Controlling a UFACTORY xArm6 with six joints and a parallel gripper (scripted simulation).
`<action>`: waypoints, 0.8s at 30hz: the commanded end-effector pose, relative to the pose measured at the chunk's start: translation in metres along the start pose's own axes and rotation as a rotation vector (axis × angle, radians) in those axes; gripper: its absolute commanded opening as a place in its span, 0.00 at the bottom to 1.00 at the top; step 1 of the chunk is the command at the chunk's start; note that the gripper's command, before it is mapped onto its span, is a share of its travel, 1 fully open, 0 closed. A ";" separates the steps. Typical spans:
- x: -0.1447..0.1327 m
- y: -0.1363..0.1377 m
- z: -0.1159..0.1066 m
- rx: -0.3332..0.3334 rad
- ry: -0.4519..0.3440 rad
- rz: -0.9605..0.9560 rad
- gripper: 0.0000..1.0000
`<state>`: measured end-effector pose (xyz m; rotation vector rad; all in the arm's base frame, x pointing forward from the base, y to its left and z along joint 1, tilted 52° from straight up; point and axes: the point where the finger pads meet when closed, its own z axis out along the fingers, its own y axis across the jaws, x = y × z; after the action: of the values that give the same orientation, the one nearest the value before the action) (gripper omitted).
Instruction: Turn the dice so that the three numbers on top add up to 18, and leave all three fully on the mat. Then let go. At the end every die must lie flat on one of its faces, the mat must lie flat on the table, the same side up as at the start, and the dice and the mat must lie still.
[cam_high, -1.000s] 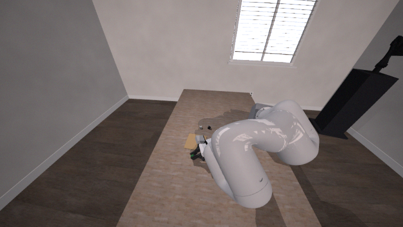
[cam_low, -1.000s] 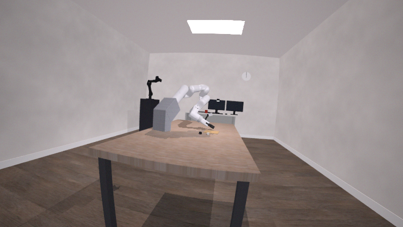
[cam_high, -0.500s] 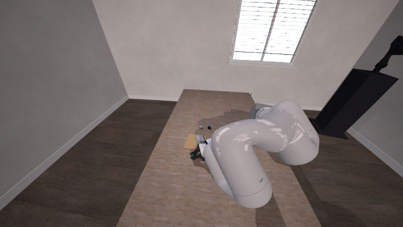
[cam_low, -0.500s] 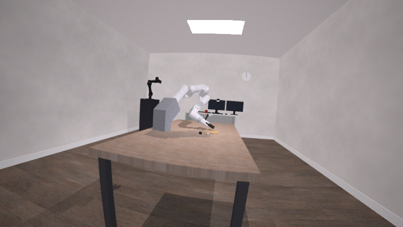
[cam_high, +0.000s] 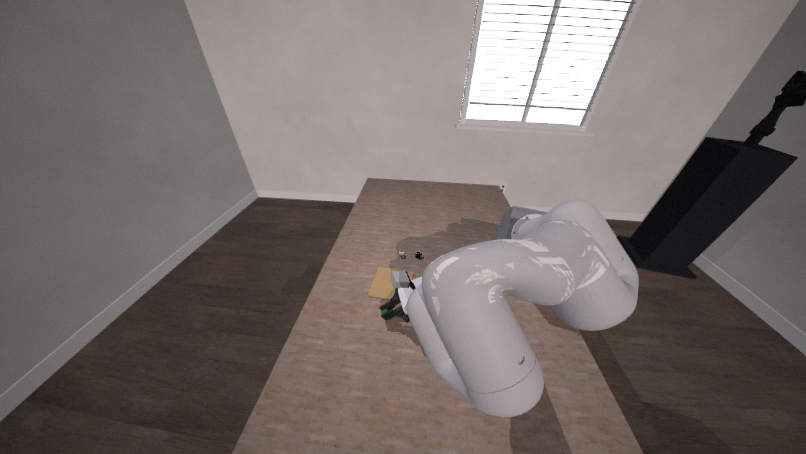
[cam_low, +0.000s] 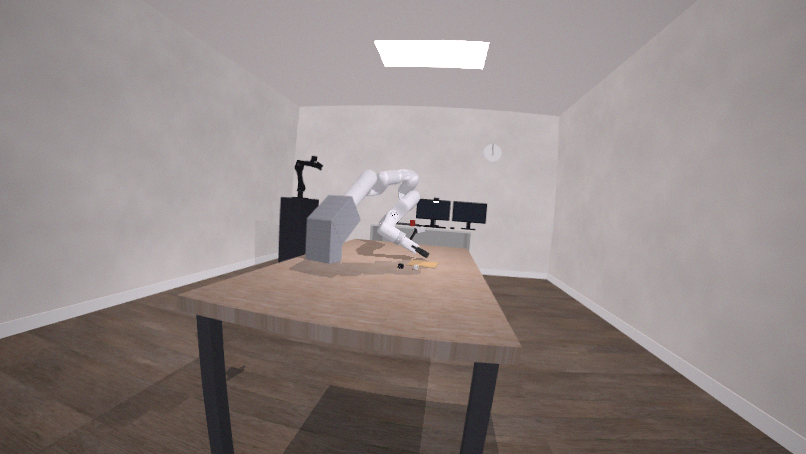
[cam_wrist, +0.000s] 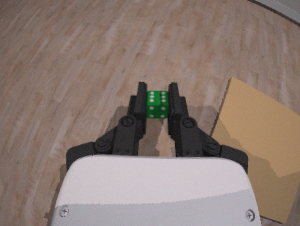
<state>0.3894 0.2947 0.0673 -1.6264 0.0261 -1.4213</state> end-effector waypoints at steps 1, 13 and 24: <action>-0.002 0.000 0.001 -0.001 0.001 0.000 0.15; -0.008 0.000 0.004 -0.001 0.001 0.000 0.15; -0.009 0.000 0.005 -0.001 0.001 0.000 0.15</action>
<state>0.3902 0.3026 0.0611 -1.6264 0.0261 -1.4213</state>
